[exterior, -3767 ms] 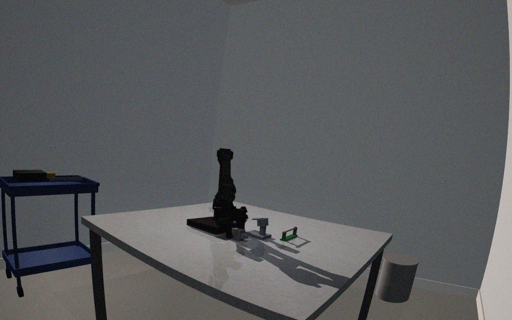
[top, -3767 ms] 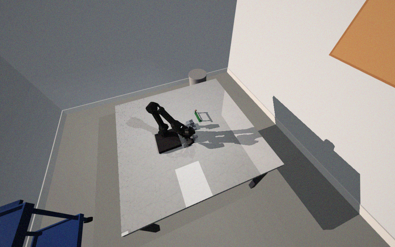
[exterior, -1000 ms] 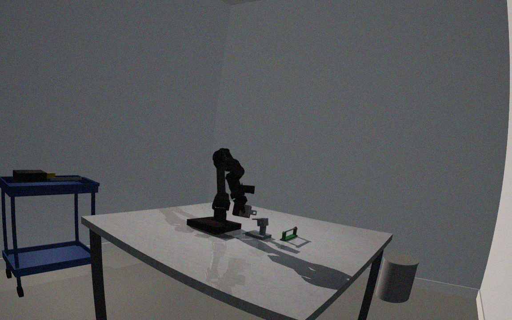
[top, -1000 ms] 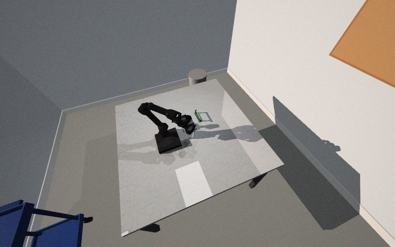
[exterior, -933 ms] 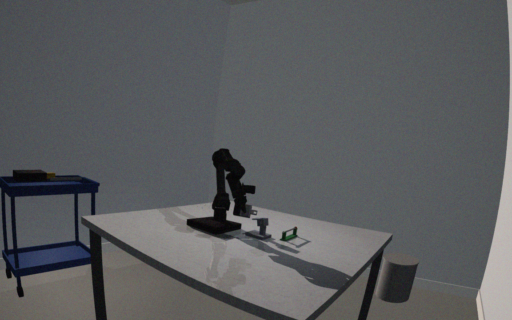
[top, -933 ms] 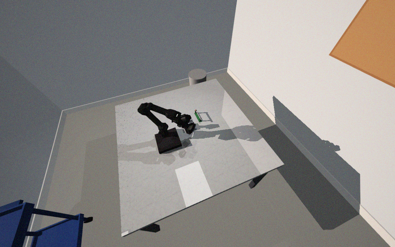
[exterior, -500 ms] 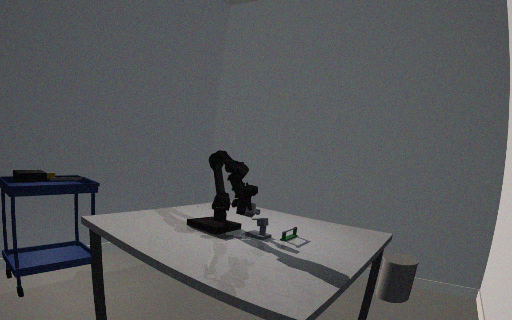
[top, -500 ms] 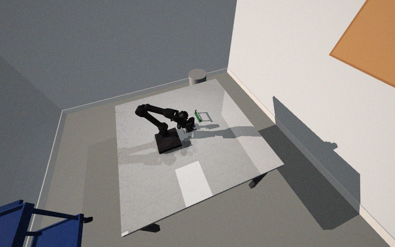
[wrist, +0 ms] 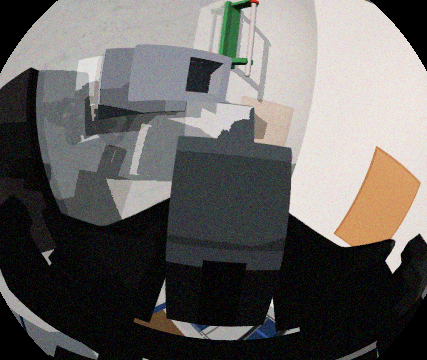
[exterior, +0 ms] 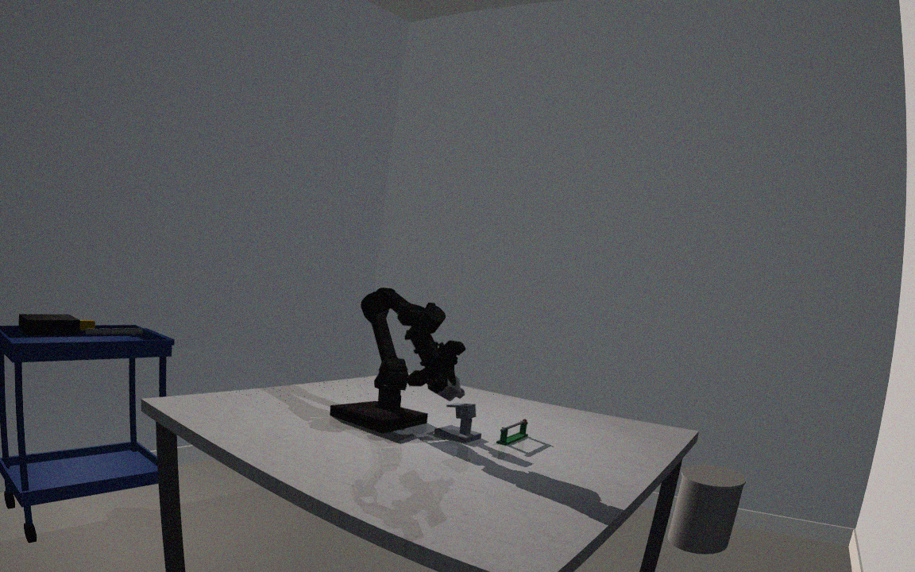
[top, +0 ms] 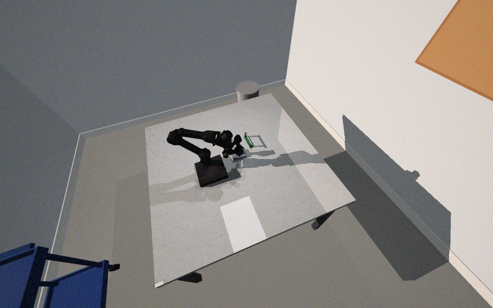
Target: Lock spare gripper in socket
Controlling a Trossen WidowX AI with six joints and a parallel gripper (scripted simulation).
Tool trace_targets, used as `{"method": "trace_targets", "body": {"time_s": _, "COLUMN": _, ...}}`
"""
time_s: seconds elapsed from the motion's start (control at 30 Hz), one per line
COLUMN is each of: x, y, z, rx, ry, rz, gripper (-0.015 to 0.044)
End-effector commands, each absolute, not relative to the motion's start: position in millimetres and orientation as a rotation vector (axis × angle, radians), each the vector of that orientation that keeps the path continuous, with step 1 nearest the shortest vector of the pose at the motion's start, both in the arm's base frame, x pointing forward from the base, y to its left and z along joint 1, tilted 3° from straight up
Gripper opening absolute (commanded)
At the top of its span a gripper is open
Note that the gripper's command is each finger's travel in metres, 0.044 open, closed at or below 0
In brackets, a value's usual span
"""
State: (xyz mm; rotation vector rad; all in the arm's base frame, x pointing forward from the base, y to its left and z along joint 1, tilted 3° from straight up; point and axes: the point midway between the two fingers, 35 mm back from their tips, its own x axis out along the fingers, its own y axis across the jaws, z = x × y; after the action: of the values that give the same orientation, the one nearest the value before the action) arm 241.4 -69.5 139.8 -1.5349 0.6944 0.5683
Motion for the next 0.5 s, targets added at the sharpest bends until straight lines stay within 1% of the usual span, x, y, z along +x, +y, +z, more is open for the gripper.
{"method": "trace_targets", "body": {"time_s": 0.0, "x": 243.3, "y": -65.6, "z": 145.5, "rx": -1.652, "ry": 0.648, "rz": 0.576, "gripper": 0.0000}}
{"method": "trace_targets", "body": {"time_s": 0.47, "x": 245.1, "y": -45.0, "z": 153.7, "rx": -2.098, "ry": 0.466, "rz": 0.637, "gripper": 0.0000}}
